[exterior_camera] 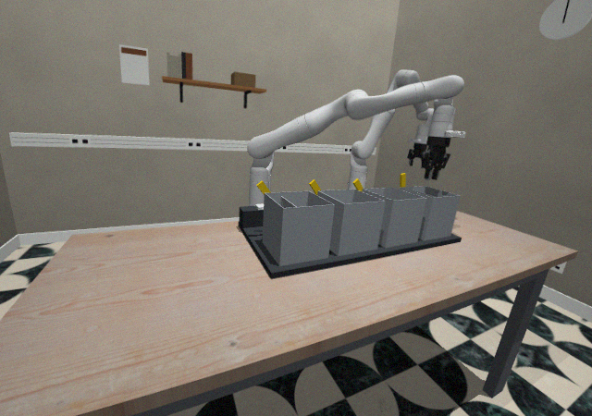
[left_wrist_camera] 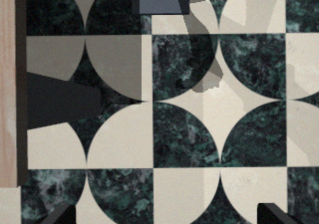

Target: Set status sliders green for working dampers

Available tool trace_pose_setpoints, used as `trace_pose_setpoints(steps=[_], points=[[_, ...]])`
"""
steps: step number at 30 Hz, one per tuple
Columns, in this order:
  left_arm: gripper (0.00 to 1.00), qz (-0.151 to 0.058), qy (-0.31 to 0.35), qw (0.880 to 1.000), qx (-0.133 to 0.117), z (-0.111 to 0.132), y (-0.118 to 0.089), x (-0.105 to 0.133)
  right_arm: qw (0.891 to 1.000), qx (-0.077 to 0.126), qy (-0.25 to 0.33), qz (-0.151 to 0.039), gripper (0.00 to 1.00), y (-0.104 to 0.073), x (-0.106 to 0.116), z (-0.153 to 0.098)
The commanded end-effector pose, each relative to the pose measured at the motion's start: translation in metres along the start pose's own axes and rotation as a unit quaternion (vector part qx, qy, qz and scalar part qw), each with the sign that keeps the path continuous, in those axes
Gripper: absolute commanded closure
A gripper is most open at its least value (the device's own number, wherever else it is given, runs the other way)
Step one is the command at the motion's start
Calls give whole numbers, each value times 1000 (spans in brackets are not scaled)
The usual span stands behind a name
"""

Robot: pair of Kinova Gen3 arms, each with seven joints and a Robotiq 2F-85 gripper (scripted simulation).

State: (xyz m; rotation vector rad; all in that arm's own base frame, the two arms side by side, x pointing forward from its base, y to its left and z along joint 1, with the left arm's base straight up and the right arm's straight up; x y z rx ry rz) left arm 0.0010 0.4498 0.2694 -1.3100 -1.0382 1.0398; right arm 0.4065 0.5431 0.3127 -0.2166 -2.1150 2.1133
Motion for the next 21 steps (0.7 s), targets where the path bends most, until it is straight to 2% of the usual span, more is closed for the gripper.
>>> trace_pose_setpoints(steps=[1, 15, 21], points=[[2, -1, 0, 1000, 0, 0, -1, 0, 1000, -3, 0, 0, 566, -2, 1, 0], [2, -1, 0, 1000, 0, 0, -1, 0, 1000, -25, 0, -5, 566, -10, 19, 13], [2, -1, 0, 1000, 0, 0, -1, 0, 999, -49, 0, -11, 566, -16, 43, 31]])
Point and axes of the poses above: on each arm, the point where the finger pads meet when closed, its own y axis out along the fingers, its own z axis across the jaws, x = y × z, the point moved 7 cm from there along -y, back along the fingers, and after that the axes turned 13 degrees about y, right-handed, at the moved point
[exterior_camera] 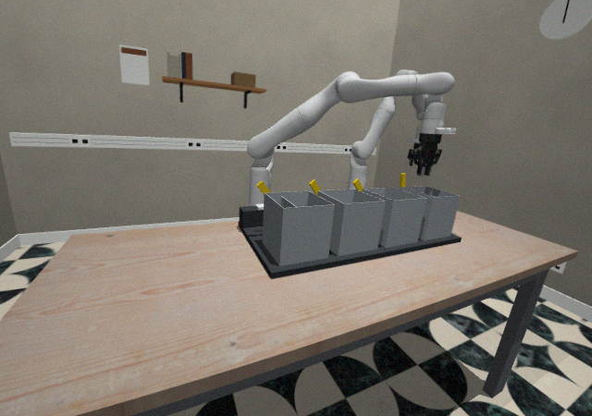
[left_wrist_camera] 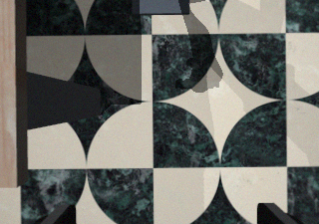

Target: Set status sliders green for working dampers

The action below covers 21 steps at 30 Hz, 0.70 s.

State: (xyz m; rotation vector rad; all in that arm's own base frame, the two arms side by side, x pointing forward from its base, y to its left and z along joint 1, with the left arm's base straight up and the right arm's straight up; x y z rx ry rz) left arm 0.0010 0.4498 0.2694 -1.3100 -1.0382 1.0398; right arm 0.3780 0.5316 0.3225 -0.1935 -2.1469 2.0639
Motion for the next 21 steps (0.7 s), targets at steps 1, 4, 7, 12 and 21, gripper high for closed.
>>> trace_pose_setpoints(steps=[1, 4, 7, 12, 21], points=[[2, -1, 0, 1000, 0, 0, -1, 0, 999, -36, 0, 0, 566, -8, 22, 17], [2, -1, 0, 1000, 0, 0, -1, 0, 999, -49, 0, -3, 566, -11, 36, 29], [2, -1, 0, 1000, 0, 0, -1, 0, 998, -64, 0, -7, 566, -15, 50, 39], [2, -1, 0, 1000, 0, 0, -1, 0, 997, -76, 0, -10, 566, -18, 61, 47], [2, -1, 0, 1000, 0, 0, -1, 0, 996, -88, 0, -12, 566, -21, 73, 57]])
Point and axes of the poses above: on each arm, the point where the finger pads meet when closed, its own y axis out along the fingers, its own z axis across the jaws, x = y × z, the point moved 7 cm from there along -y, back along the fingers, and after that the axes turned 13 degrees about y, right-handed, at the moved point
